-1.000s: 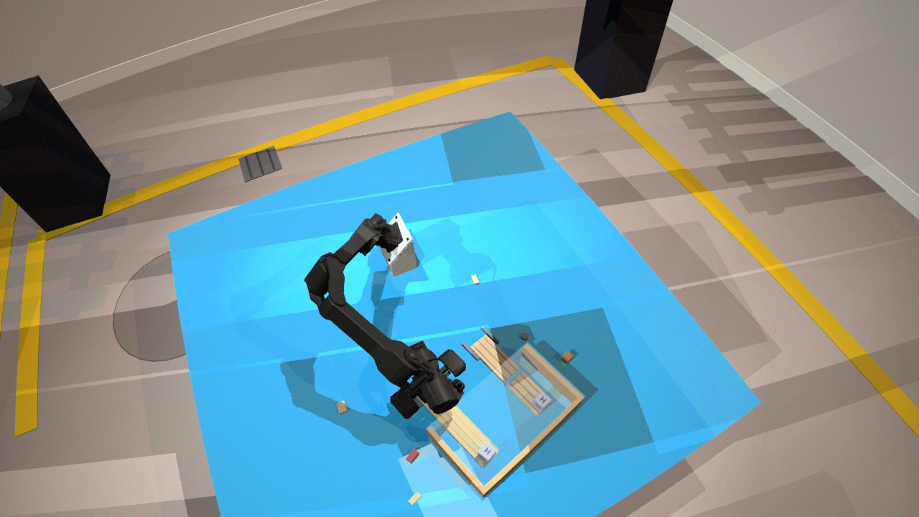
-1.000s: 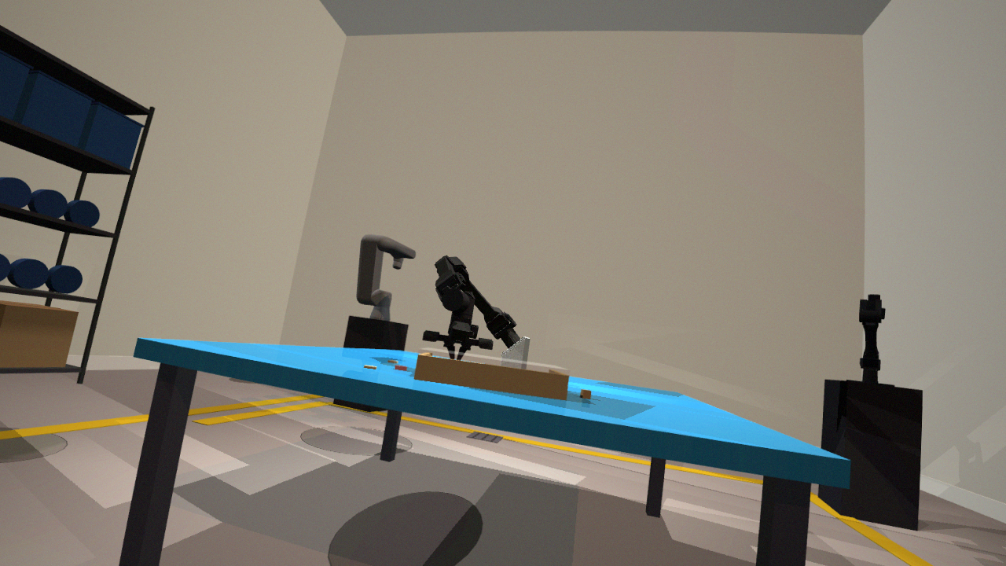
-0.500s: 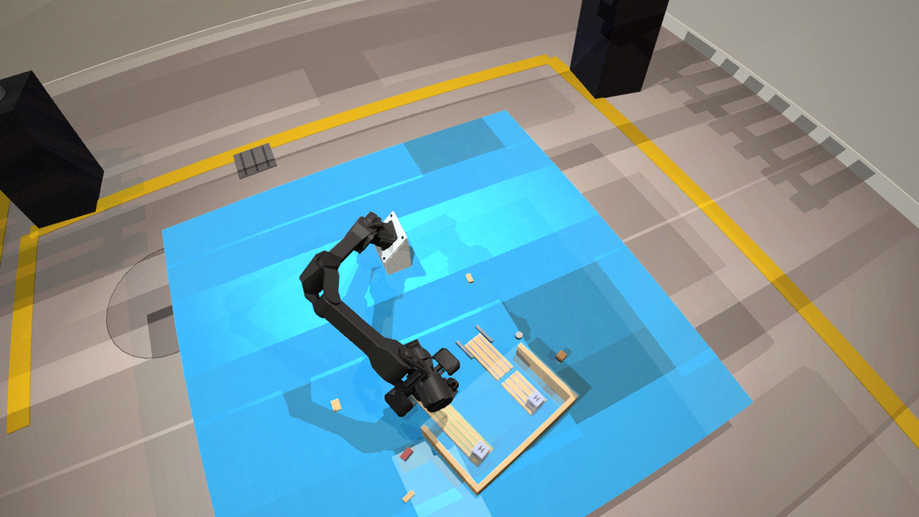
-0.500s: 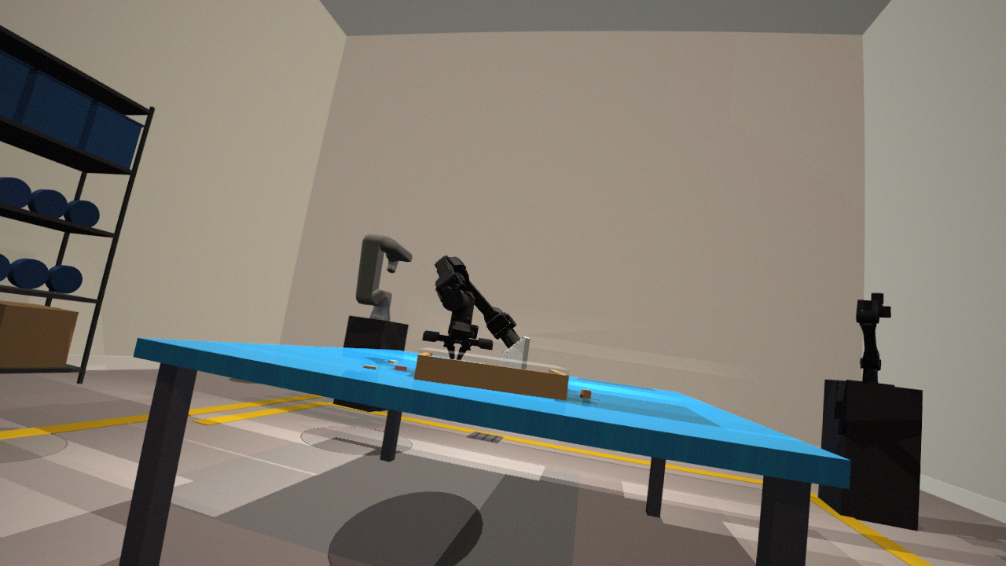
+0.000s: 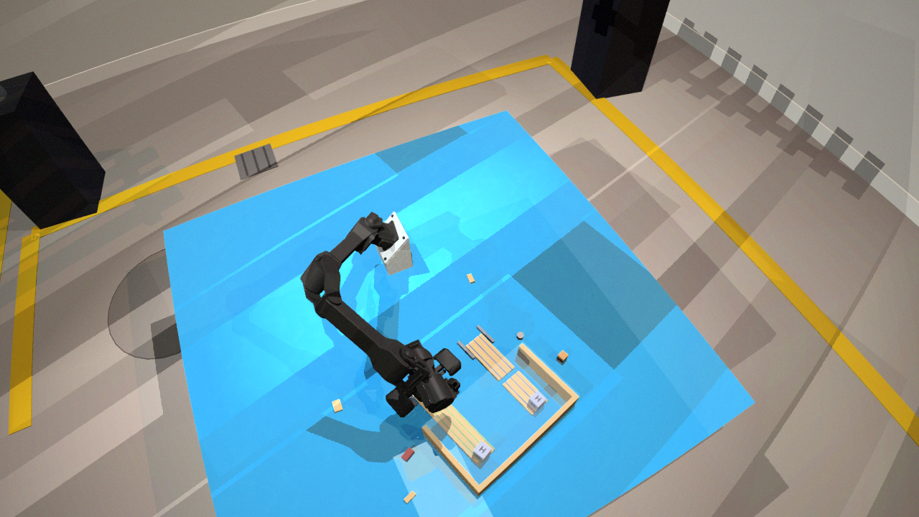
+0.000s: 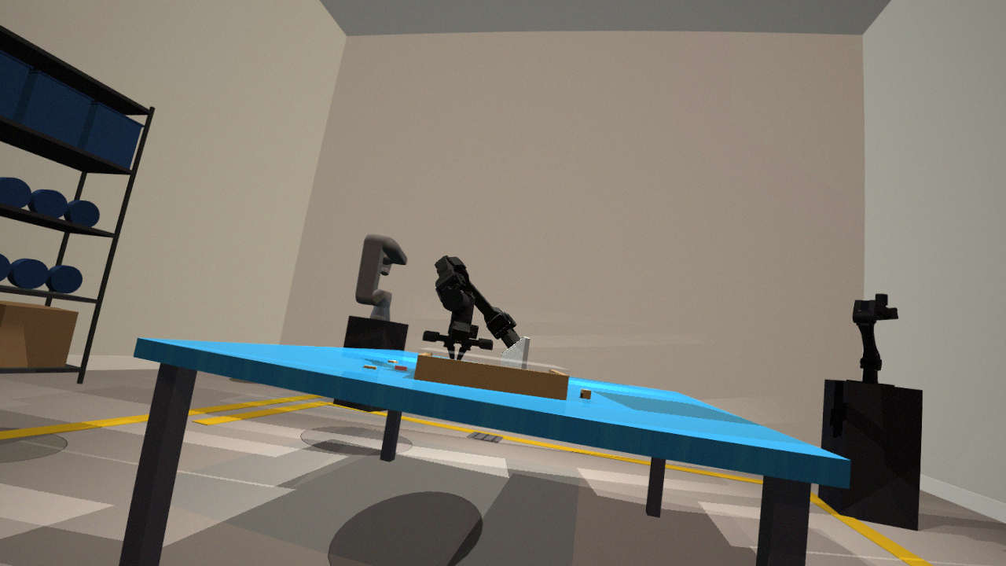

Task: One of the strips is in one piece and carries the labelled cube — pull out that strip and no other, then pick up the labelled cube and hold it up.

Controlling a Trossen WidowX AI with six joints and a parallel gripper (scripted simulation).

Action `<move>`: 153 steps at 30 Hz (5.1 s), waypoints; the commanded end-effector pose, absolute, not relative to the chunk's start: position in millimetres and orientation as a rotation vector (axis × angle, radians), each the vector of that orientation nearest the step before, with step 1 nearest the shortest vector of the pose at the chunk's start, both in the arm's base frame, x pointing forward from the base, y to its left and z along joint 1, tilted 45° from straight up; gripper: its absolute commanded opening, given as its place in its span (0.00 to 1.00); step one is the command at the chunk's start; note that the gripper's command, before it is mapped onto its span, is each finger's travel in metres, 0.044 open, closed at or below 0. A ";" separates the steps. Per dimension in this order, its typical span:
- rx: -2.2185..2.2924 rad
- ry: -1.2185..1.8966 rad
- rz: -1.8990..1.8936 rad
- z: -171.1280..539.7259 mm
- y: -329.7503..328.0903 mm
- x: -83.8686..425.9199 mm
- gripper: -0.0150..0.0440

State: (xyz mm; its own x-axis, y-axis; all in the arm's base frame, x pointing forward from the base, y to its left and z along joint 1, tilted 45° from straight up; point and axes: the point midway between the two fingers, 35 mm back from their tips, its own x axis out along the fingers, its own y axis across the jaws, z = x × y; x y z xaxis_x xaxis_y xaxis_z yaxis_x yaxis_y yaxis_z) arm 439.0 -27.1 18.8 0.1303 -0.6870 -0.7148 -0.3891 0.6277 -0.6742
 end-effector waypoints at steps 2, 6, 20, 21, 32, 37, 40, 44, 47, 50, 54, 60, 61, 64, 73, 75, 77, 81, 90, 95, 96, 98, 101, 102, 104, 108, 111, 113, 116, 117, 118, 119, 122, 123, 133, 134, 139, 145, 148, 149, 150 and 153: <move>-0.954 1.487 -0.274 17.6 -28.7 439.6 0.25; -0.954 1.487 -0.274 17.3 -29.0 439.7 0.25; -0.954 1.487 -0.274 16.3 -30.0 440.0 0.25; -0.954 1.487 -0.274 16.3 -30.0 440.0 0.25; -0.954 1.487 -0.274 15.5 -30.7 440.6 0.25; -0.954 1.487 -0.274 15.1 -31.0 440.9 0.25; -0.954 1.487 -0.274 15.0 -31.2 440.8 0.25; -0.954 1.487 -0.274 15.7 -32.8 436.4 0.25; -0.955 1.487 -0.274 16.3 -34.3 432.0 0.25; -0.955 1.488 -0.274 16.8 -35.9 427.5 0.25; -0.955 1.488 -0.274 17.6 -37.9 422.0 0.25; -0.955 1.488 -0.274 18.7 -41.2 413.8 0.25; -0.955 1.488 -0.274 18.9 -41.7 412.5 0.25; -0.955 1.489 -0.274 19.5 -43.3 408.5 0.25; -0.956 1.489 -0.274 21.3 -48.5 395.6 0.25; -0.956 1.489 -0.274 21.7 -49.7 392.9 0.25; -0.956 1.489 -0.274 22.1 -50.8 390.1 0.25; -0.956 1.490 -0.274 22.9 -53.0 384.7 0.25; -0.956 1.490 -0.274 24.8 -58.1 372.3 0.25; -0.957 1.491 -0.274 25.9 -60.8 365.3 0.25; -0.957 1.491 -0.274 26.2 -61.3 363.9 0.25; -0.957 1.491 -0.274 26.7 -62.4 361.1 0.25; -0.957 1.491 -0.274 27.4 -64.0 357.0 0.25; -0.957 1.491 -0.274 27.6 -64.5 355.6 0.25; -0.957 1.491 -0.274 28.1 -65.5 353.0 0.25; -0.957 1.491 -0.274 29.1 -67.5 347.6 0.25; -0.957 1.492 -0.274 29.8 -69.1 343.6 0.25; -0.957 1.492 -0.274 30.2 -70.1 341.0 0.25; -0.957 1.492 -0.274 30.9 -71.5 337.2 0.25; -0.957 1.492 -0.274 31.2 -72.0 335.8 0.25; -0.958 1.492 -0.274 31.4 -72.5 334.6 0.25; -0.958 1.492 -0.274 31.6 -73.0 333.3 0.25; -0.958 1.492 -0.274 32.3 -74.4 329.5 0.25; -0.958 1.492 -0.274 32.6 -74.9 328.2 0.25; -0.958 1.493 -0.274 35.1 -80.2 314.3 0.25; -0.958 1.493 -0.274 35.3 -80.8 312.9 0.25; -0.958 1.493 -0.274 36.6 -83.3 306.1 0.25; -0.959 1.494 -0.273 38.0 -86.4 298.2 0.25; -0.959 1.494 -0.273 38.8 -87.9 294.3 0.25; -0.959 1.494 -0.273 39.0 -88.3 293.0 0.25; -0.959 1.494 -0.273 39.3 -88.8 291.8 0.25; -0.959 1.494 -0.273 40.0 -90.3 288.0 0.25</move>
State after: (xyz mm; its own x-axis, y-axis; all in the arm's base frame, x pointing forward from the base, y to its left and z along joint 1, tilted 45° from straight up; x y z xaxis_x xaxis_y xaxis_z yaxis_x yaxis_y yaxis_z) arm 300.9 -81.4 43.9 0.1598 -0.6842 -0.7116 -0.3869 0.6198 -0.6828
